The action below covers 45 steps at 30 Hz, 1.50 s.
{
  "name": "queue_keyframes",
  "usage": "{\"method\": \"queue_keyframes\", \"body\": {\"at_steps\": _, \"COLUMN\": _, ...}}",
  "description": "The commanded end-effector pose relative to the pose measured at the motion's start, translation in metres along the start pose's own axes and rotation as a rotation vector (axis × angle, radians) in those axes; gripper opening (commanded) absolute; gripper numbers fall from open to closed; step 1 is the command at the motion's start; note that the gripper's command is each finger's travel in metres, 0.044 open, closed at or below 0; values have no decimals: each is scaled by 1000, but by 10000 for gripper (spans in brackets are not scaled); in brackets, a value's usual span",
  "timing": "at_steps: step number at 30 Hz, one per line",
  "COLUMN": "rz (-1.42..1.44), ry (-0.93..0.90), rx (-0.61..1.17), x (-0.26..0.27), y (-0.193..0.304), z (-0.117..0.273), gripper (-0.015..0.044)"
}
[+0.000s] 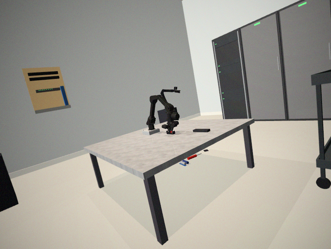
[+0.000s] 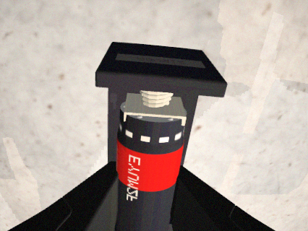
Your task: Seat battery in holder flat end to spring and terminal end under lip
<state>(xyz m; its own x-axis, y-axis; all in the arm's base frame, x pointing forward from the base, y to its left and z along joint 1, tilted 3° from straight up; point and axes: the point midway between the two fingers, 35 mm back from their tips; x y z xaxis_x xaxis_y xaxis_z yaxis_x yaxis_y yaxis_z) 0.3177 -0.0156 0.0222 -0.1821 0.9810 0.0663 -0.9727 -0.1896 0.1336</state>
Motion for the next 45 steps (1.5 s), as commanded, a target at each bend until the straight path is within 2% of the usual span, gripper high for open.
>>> {"method": "queue_keyframes", "body": {"at_steps": 1, "rz": -2, "ry": 12, "rx": -37, "x": -1, "y": -5, "z": 1, "gripper": 67}}
{"method": "queue_keyframes", "body": {"at_steps": 18, "rz": -1, "ry": 30, "rx": -110, "x": 0, "y": -1, "z": -2, "gripper": 67}}
{"method": "queue_keyframes", "body": {"at_steps": 45, "rz": -1, "ry": 29, "rx": -113, "x": 3, "y": 13, "z": -6, "gripper": 67}}
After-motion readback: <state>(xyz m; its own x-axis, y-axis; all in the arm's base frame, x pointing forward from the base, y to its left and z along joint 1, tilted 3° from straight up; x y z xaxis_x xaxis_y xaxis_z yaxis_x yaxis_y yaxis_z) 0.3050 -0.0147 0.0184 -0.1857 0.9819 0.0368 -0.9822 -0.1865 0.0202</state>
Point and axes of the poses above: the point midway between the two fingers, 35 mm back from their tips, its own z axis back along the fingers, its own x axis across the jaws, y = z × x, and after that the axes turned 15 degrees about z, right-handed
